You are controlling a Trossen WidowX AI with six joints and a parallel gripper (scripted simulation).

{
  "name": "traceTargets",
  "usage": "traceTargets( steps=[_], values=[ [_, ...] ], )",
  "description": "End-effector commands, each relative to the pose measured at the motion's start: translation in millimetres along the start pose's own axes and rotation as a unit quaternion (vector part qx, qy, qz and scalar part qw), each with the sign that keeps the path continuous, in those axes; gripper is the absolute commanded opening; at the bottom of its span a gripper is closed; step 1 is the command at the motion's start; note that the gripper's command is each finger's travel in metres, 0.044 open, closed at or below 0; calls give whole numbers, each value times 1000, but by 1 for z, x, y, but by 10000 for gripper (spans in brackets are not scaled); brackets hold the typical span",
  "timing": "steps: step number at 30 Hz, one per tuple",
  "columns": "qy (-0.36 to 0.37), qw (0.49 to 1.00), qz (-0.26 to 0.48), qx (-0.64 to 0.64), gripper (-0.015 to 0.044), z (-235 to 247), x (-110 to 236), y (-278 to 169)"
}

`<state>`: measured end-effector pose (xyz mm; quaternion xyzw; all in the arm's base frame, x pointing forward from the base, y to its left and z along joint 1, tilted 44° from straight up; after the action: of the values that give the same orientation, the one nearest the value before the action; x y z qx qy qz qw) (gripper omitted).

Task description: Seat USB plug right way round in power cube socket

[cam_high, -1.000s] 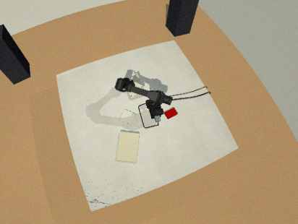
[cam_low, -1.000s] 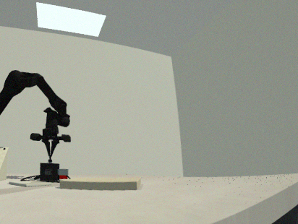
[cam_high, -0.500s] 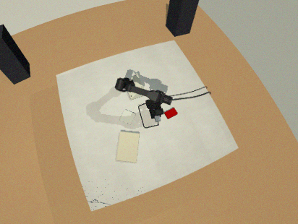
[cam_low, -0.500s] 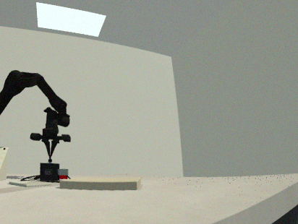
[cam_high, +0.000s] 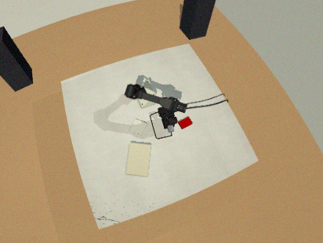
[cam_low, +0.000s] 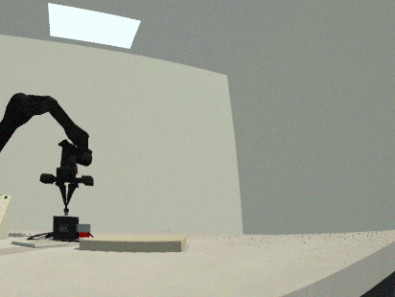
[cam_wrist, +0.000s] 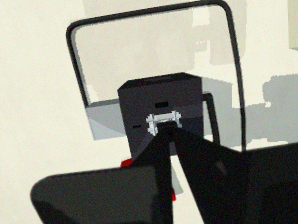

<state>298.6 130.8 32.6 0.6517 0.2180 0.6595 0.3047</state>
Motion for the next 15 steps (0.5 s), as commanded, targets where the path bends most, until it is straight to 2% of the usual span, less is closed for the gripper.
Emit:
traceTargets(
  steps=[1, 15],
  values=[
    [1, 1000, 4, -3, 0, 1, 4, -1],
    [1, 1000, 4, -3, 0, 1, 14, -1]
  ],
)
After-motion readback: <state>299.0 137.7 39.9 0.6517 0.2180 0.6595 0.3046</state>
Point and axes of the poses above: the point midway between the two fingers, 35 mm back from their tips, its own x axis back along the fingers, its own z axis across the jaws, y = z × x, the point moved 4 cm from there along x, back along the fingers, and after that the axes turned 4 degrees about x, right-handed, at the moved point
